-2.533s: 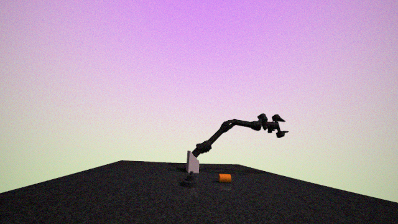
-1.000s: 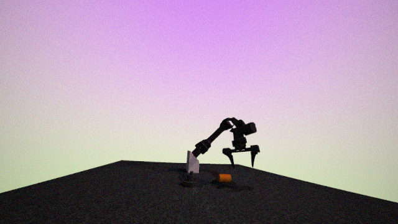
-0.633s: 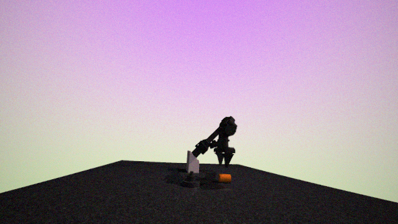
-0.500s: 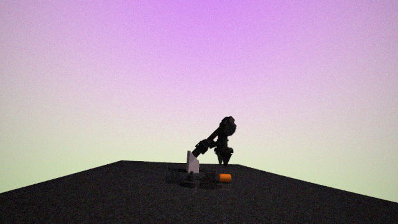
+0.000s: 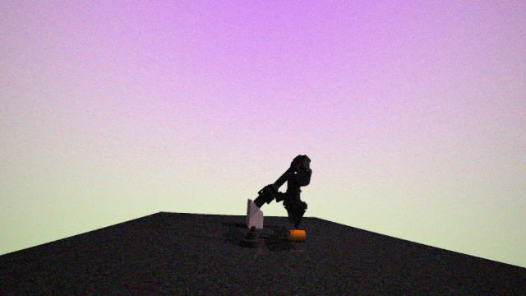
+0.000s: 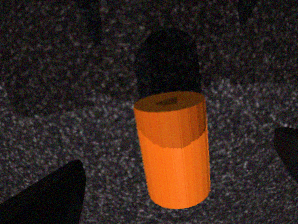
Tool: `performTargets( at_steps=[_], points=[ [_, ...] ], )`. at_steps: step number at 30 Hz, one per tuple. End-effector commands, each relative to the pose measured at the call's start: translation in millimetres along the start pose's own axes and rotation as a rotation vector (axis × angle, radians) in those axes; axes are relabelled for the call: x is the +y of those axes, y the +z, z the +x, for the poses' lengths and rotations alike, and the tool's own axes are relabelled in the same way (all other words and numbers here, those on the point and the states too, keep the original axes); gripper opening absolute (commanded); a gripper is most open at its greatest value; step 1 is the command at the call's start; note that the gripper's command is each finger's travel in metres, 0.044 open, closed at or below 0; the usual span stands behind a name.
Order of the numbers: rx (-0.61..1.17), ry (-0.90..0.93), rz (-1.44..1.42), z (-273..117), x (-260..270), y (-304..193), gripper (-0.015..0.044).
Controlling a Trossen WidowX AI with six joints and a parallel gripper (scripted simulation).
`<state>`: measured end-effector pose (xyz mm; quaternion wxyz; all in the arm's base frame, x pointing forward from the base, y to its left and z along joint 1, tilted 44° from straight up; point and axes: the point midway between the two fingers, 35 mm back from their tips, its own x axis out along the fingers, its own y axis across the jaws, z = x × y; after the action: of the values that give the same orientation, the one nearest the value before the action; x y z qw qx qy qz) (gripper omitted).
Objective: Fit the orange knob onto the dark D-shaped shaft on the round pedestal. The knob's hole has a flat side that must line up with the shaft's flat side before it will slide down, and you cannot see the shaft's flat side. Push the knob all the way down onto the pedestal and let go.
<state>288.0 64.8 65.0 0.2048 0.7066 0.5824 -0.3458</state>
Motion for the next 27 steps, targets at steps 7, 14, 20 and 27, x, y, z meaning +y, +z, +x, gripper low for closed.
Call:
performTargets(
  at_steps=[7, 14, 20, 27],
  points=[
    [0.001, -0.003, 0.002, 16, 0, 0, 0.044],
    [0.002, -0.003, 0.003, 28, 0, 0, 0.044],
    [0.004, -0.002, 0.004, 38, 0, 0, 0.044],
    [0.006, -0.002, 0.006, 47, -1, 0, 0.044]
  ],
)
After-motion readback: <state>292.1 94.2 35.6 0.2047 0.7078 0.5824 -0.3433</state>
